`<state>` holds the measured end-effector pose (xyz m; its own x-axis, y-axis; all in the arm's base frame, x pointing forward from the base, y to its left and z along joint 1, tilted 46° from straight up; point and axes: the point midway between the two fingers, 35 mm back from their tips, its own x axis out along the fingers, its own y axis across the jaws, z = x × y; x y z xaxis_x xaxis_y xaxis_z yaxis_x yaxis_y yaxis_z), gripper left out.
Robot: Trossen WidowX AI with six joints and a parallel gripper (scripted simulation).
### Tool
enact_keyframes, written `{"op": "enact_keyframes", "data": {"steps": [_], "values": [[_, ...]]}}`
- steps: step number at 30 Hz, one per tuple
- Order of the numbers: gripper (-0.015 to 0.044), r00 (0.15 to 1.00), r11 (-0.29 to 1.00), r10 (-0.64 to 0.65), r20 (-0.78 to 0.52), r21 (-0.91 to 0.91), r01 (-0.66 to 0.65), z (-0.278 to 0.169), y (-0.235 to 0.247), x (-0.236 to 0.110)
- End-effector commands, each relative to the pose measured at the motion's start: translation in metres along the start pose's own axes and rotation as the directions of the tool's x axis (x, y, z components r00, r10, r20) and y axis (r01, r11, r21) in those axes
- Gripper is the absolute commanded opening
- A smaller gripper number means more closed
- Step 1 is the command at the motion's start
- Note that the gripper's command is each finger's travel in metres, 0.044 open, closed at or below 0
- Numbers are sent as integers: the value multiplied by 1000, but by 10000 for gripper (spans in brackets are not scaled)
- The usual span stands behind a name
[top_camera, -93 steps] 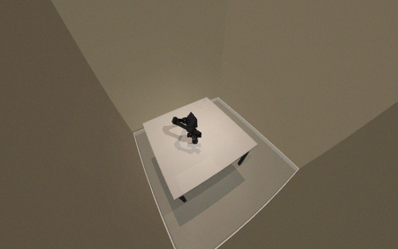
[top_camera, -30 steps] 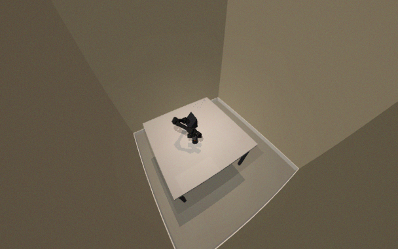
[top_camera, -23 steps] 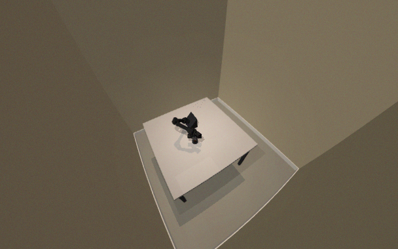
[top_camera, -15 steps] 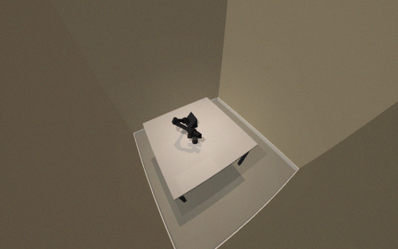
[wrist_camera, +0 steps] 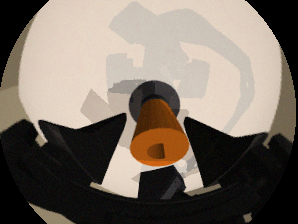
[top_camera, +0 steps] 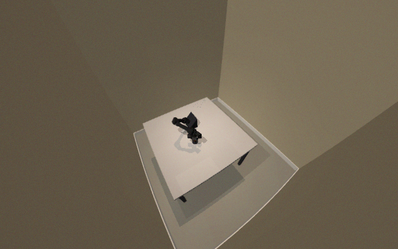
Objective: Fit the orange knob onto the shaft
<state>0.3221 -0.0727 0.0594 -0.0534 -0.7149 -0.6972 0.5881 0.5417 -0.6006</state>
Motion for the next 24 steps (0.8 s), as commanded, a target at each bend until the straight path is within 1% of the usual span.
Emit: {"op": "enact_keyframes", "data": {"steps": [1,9,11,15,17,24], "values": [[440,1000,1000,0,1,0,0,0,0,-1],[440,1000,1000,1,0,0,-1,0,0,-3],[440,1000,1000,4,-1,-1,-4,2,2,-20],[440,1000,1000,5,-4,-2,-5,1,2,-76],[440,1000,1000,3,-3,-2,-3,0,0,-94],[440,1000,1000,3,-3,-2,-3,3,1,-96]]}}
